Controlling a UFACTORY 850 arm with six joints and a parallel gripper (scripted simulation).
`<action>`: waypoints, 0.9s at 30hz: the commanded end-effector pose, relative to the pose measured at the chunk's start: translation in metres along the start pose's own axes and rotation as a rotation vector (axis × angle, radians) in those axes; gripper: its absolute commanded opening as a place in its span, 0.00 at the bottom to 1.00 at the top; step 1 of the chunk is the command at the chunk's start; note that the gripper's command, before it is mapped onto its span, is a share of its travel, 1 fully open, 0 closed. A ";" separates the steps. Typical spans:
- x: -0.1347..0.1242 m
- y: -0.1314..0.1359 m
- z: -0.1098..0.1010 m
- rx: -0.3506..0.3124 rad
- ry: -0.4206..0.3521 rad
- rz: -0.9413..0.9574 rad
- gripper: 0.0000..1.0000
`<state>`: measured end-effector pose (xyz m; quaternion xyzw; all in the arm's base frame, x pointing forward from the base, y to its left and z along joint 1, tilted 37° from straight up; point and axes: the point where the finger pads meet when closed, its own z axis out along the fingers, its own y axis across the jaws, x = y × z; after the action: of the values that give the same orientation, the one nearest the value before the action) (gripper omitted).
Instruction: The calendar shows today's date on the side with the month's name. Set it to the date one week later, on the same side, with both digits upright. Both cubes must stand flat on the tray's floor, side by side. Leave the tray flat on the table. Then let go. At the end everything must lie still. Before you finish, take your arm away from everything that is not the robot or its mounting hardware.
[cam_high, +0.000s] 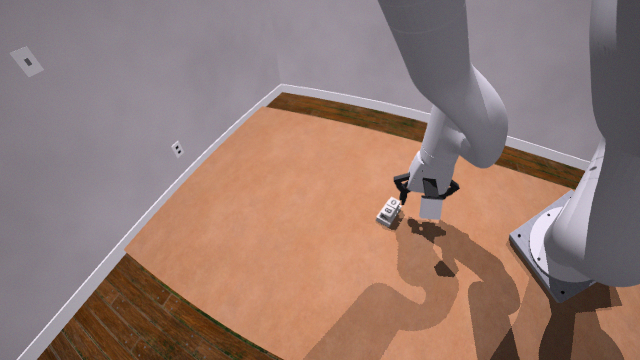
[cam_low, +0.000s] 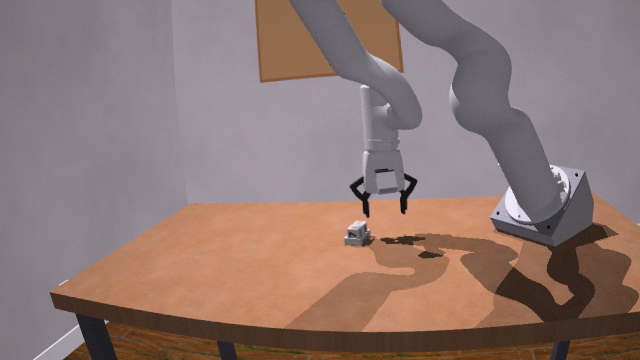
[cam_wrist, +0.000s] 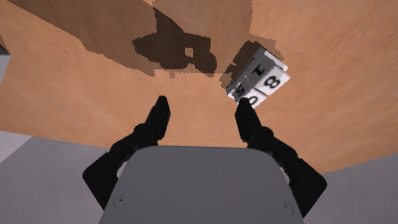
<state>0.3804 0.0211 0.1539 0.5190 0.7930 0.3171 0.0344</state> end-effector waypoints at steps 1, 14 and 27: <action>0.005 0.019 0.000 -0.002 -0.001 -0.028 1.00; 0.013 0.048 0.000 -0.002 -0.001 -0.159 1.00; 0.021 0.076 0.000 -0.002 -0.002 -0.290 1.00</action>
<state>0.4217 0.0517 0.1920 0.4057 0.8564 0.3096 0.0781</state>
